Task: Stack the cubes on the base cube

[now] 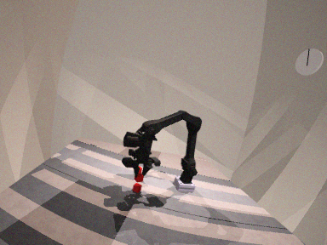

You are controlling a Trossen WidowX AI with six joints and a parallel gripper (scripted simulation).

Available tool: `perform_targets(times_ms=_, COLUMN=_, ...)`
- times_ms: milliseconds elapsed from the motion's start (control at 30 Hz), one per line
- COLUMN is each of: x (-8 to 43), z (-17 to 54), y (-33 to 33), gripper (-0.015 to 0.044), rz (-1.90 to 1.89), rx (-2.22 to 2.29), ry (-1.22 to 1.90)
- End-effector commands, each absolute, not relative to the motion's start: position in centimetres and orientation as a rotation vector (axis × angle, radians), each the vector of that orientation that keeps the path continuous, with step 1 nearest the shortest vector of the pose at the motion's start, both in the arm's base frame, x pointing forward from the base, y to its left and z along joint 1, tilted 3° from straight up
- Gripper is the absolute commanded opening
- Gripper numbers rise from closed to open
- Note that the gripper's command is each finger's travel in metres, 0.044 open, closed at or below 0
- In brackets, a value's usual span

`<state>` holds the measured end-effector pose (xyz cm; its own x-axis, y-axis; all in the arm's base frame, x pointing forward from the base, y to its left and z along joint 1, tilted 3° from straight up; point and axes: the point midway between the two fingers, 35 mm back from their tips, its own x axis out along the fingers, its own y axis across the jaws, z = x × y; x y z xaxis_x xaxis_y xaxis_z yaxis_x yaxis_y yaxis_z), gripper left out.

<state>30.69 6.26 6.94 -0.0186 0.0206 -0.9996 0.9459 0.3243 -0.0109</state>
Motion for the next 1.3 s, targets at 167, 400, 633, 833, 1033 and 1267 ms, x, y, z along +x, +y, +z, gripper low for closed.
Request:
perform_targets(times_ms=167, x=30.1, z=6.5, y=7.2, gripper=0.0105, rz=-1.101, rx=1.106, ry=1.312)
perform_targets(times_ms=400, x=30.1, z=6.5, y=7.2, gripper=0.0105, rz=-1.101, rx=1.106, ry=1.312)
perform_targets(times_ms=633, x=30.1, z=6.5, y=7.2, gripper=0.0105, rz=-1.101, rx=1.106, ry=1.312)
perform_targets(times_ms=833, x=30.1, z=5.3, y=7.3, gripper=0.0105, rz=-1.103, rx=1.108, ry=1.311)
perform_targets(times_ms=1033, x=30.0, z=4.0, y=7.4, gripper=0.0105, rz=-1.104, rx=1.109, ry=1.310)
perform_targets(times_ms=1267, x=30.0, z=3.8, y=7.4, gripper=0.0105, rz=-1.105, rx=1.110, ry=1.310)
